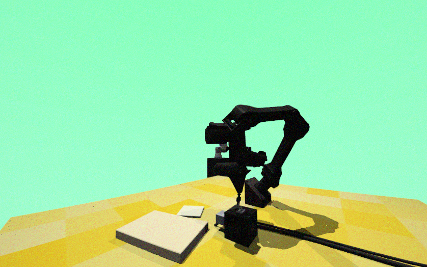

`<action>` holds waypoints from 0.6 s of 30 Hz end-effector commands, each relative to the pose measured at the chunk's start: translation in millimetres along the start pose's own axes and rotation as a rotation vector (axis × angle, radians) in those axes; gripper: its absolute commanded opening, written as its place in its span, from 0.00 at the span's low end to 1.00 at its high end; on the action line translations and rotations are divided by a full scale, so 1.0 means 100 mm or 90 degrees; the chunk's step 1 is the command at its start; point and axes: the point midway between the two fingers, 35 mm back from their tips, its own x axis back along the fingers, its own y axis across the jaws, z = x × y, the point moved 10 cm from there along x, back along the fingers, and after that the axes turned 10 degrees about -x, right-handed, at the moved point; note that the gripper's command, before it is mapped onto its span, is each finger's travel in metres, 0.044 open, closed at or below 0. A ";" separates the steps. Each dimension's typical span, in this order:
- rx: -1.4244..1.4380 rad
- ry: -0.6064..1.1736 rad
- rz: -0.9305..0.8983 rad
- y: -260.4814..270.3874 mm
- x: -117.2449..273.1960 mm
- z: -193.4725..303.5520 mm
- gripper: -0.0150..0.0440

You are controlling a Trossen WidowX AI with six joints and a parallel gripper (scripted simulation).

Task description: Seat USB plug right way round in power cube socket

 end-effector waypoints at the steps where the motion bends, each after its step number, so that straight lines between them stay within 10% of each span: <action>1: 0.004 -0.006 0.000 0.00 -0.01 0.00 0.25; 18: 0.005 -0.014 -0.001 0.00 -0.03 0.00 0.25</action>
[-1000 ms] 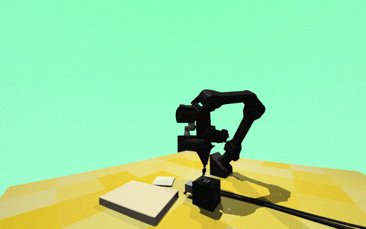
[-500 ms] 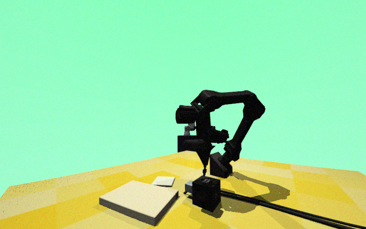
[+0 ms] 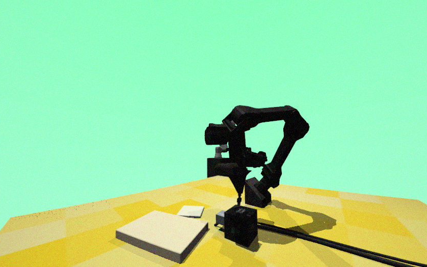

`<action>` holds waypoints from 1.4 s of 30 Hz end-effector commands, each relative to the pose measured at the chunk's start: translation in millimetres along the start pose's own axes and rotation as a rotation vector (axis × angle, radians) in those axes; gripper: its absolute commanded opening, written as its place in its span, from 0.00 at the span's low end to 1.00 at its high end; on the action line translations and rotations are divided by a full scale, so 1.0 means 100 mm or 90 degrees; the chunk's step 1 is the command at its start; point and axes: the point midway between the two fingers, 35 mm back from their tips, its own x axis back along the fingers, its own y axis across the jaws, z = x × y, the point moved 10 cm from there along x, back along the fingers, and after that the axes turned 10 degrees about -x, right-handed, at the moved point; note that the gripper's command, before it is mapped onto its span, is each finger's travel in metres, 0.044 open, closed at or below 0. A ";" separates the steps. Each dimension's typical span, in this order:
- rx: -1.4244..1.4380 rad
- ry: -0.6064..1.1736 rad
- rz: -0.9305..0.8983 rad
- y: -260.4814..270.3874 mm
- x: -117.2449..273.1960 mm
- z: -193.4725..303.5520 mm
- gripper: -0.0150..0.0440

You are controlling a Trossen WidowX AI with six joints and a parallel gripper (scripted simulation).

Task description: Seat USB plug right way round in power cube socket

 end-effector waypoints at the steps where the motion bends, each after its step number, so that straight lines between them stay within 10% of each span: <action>1: 0.004 -0.006 0.001 0.00 -0.01 0.00 0.25; 42: 0.006 -0.026 -0.003 0.00 -0.06 0.00 0.25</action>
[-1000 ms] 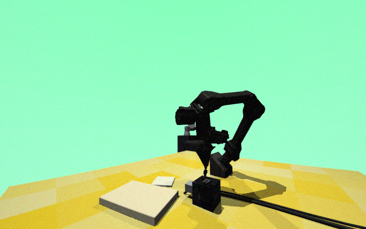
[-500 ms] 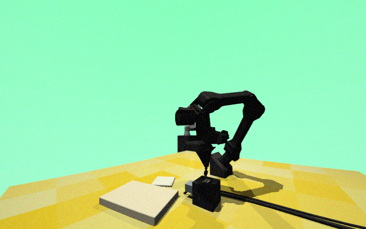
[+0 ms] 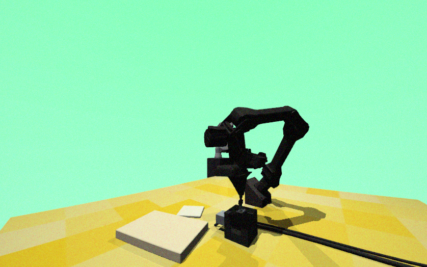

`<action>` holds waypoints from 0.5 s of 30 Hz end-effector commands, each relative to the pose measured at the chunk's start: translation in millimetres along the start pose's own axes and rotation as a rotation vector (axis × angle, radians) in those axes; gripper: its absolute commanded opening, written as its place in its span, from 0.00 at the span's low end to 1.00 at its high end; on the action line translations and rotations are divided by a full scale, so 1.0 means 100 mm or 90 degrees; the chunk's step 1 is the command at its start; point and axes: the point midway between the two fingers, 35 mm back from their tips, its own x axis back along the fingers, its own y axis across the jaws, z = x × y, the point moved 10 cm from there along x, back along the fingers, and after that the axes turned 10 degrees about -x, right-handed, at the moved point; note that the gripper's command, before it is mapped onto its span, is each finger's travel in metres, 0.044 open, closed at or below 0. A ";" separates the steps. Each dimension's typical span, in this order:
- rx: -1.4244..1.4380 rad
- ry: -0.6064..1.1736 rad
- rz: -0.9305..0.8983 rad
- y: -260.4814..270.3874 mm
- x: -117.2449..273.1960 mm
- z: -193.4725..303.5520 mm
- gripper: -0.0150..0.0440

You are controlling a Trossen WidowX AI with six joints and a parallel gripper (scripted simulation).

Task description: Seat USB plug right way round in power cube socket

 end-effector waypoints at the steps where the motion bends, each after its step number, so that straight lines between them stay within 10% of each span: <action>1: 0.004 -0.006 0.001 0.00 -0.01 0.00 0.25; 15: 0.004 -0.008 0.000 0.00 -0.03 0.00 0.25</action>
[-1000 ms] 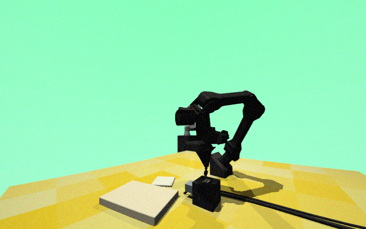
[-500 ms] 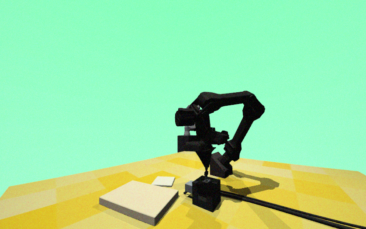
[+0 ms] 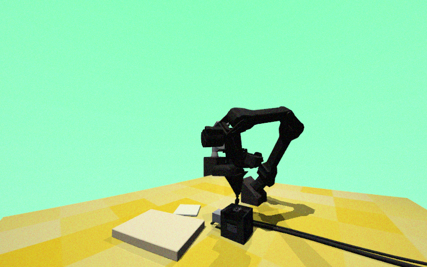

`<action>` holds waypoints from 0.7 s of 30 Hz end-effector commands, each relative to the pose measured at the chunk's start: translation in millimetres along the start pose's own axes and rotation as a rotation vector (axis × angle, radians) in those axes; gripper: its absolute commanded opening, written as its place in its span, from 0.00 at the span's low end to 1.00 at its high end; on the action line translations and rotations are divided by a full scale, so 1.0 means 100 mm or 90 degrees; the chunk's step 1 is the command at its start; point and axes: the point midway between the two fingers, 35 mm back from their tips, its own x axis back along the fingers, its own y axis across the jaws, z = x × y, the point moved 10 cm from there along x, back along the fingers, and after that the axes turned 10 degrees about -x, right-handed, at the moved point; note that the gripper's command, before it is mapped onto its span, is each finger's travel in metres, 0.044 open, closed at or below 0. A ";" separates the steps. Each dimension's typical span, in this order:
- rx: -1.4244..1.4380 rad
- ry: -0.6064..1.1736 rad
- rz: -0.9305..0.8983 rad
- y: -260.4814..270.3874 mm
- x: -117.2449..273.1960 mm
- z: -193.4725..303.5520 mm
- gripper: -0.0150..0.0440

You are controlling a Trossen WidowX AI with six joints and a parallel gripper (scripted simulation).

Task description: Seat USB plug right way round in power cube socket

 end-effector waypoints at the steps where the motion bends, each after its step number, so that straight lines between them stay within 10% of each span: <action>1: 0.004 -0.003 0.002 0.00 -0.01 0.00 0.25; 21: 0.004 -0.003 0.002 0.00 -0.03 0.00 0.25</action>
